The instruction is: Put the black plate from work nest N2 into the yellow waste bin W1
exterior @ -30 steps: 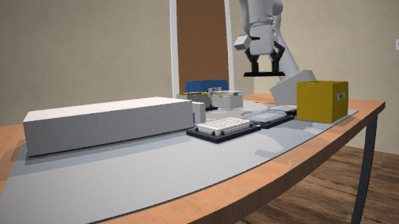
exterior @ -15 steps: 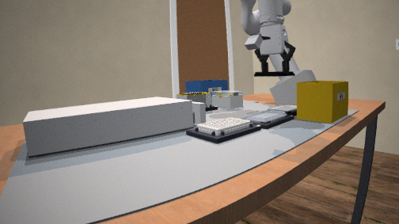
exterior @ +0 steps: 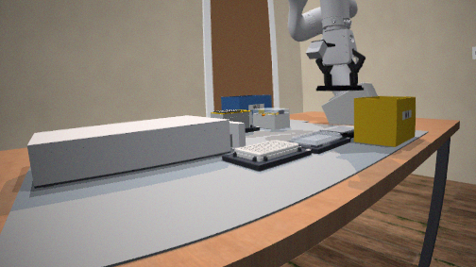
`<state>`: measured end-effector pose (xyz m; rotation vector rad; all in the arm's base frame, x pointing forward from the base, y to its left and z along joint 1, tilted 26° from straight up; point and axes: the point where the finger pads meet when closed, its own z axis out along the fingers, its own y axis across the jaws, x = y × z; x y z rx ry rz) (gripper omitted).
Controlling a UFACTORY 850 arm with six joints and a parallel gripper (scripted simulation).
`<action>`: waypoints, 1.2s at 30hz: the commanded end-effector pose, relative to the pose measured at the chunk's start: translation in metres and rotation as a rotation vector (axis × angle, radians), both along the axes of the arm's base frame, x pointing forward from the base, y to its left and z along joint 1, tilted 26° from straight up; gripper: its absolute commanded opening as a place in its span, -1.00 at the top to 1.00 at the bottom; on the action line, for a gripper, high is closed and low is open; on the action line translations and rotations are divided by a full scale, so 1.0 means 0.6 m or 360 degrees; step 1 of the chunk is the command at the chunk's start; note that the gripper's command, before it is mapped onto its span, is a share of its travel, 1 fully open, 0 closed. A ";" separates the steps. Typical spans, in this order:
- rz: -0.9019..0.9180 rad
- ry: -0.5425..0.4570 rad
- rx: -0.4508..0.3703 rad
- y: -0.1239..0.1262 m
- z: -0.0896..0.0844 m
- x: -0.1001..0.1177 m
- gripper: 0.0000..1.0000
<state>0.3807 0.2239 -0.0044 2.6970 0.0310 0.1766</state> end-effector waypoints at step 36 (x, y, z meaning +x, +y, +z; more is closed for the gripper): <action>0.0000 -0.0002 0.0002 0.107 -0.061 -0.084 1.00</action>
